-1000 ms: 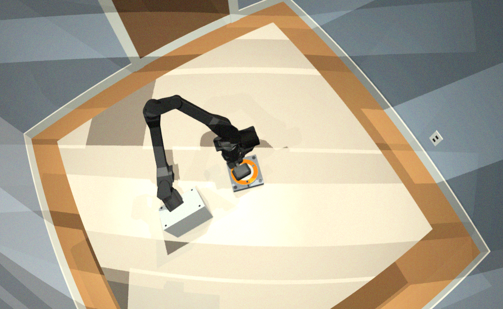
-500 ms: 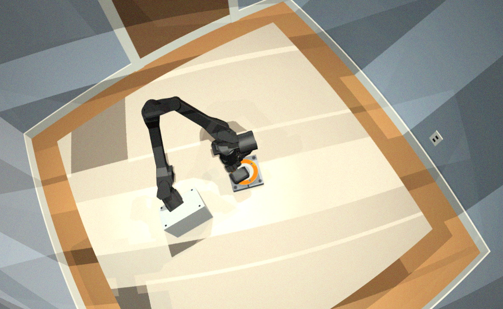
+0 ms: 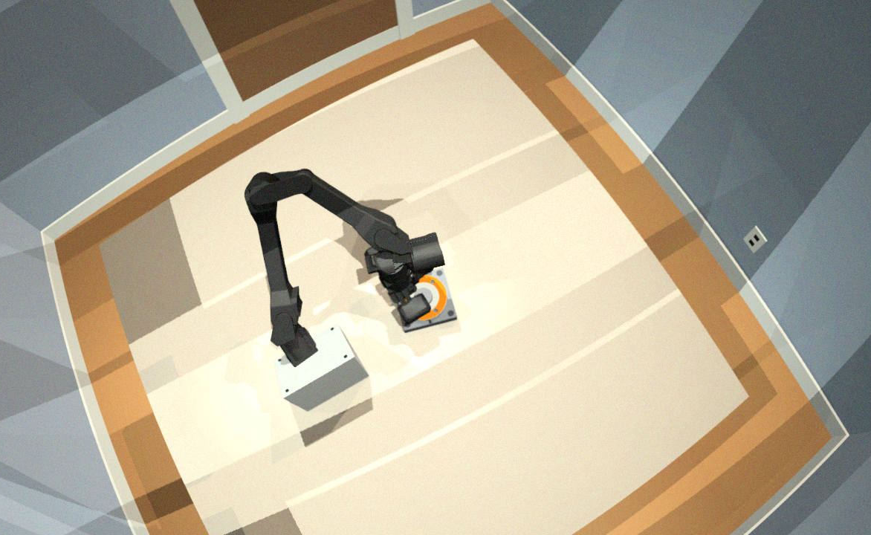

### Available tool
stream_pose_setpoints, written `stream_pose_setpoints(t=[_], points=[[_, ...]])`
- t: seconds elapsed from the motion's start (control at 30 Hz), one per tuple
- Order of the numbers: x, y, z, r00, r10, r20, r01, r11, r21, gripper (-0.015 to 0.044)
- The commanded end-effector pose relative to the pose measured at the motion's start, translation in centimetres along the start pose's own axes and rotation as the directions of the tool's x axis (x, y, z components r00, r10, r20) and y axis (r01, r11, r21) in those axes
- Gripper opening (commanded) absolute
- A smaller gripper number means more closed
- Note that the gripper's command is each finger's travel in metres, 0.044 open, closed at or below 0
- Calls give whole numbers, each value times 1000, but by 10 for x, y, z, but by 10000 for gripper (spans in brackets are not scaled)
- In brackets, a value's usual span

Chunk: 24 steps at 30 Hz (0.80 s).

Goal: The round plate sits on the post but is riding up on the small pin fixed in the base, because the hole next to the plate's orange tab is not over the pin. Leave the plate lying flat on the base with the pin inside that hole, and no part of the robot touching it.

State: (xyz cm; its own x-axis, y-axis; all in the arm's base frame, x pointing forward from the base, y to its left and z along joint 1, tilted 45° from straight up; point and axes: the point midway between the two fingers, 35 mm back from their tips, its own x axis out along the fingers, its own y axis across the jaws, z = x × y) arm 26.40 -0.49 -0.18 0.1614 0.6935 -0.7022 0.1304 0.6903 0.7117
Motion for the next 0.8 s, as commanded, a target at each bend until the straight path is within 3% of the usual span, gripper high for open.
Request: stream_pose_setpoints(t=[0.0, 0.77], points=[[2, -5, -7, 1000, -8, -15, 8, 1000, 5, 0], [2, -22, -11, 1000, -9, -15, 9, 1000, 6, 0]])
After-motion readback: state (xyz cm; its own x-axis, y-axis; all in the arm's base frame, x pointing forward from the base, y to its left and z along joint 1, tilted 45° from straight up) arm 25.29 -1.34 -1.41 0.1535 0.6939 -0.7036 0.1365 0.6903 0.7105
